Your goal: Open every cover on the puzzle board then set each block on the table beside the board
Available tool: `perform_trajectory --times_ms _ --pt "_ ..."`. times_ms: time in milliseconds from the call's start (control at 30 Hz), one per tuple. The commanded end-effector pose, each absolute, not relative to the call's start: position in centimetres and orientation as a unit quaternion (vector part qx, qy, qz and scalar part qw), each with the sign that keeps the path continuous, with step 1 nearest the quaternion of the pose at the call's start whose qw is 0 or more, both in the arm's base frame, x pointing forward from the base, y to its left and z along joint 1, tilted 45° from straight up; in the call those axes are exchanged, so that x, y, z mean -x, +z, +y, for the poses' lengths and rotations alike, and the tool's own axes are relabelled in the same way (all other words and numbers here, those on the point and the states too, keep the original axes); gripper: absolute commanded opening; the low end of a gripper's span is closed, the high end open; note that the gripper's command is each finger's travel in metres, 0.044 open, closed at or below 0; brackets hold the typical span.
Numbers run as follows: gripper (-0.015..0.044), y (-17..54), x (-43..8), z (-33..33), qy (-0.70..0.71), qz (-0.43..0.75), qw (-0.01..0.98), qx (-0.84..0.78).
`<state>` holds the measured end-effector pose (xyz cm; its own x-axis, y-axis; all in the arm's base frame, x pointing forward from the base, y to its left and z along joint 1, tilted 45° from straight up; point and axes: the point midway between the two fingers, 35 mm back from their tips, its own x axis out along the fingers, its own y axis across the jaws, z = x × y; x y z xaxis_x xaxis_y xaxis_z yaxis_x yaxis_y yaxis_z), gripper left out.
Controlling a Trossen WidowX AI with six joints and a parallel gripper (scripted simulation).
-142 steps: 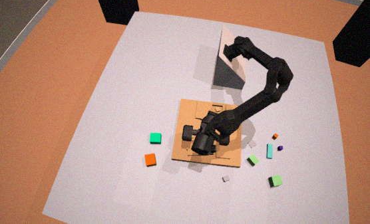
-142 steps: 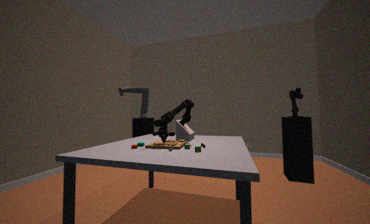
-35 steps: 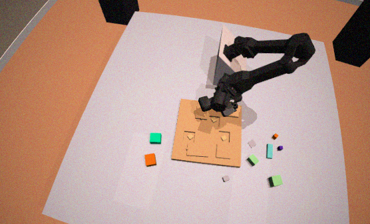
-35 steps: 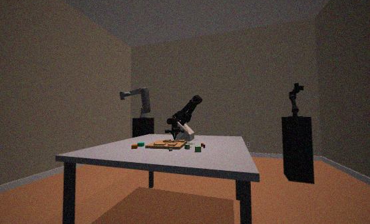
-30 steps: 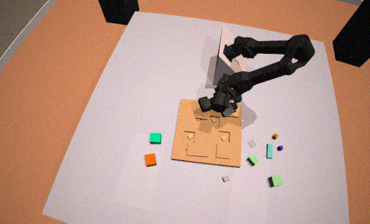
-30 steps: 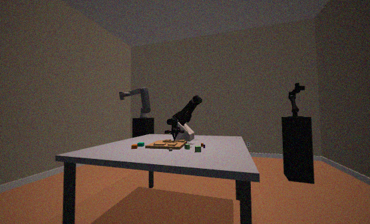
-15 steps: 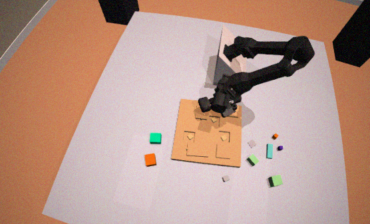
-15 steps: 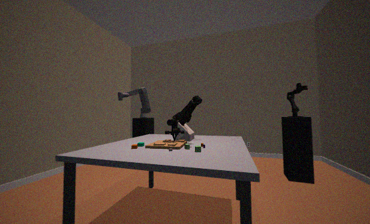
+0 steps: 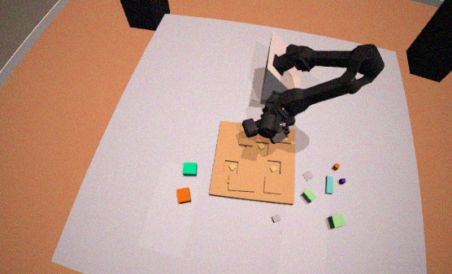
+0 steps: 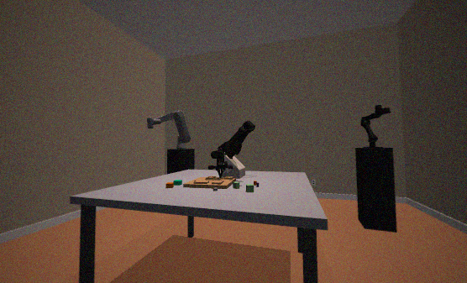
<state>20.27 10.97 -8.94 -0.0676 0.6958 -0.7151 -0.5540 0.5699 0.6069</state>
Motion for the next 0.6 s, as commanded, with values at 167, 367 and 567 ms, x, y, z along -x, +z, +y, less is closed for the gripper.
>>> perform_trajectory --times_ms 167,367,567 --pt "0.0 -8.81 -20.0 11.21 0.46 0.568 0.679 -0.066" --pt "0.0 -9.0 -20.29 11.21 0.46 0.568 0.679 -0.066" --pt "0.0 -9.36 -20.7 11.16 0.46 0.568 0.679 -0.066"
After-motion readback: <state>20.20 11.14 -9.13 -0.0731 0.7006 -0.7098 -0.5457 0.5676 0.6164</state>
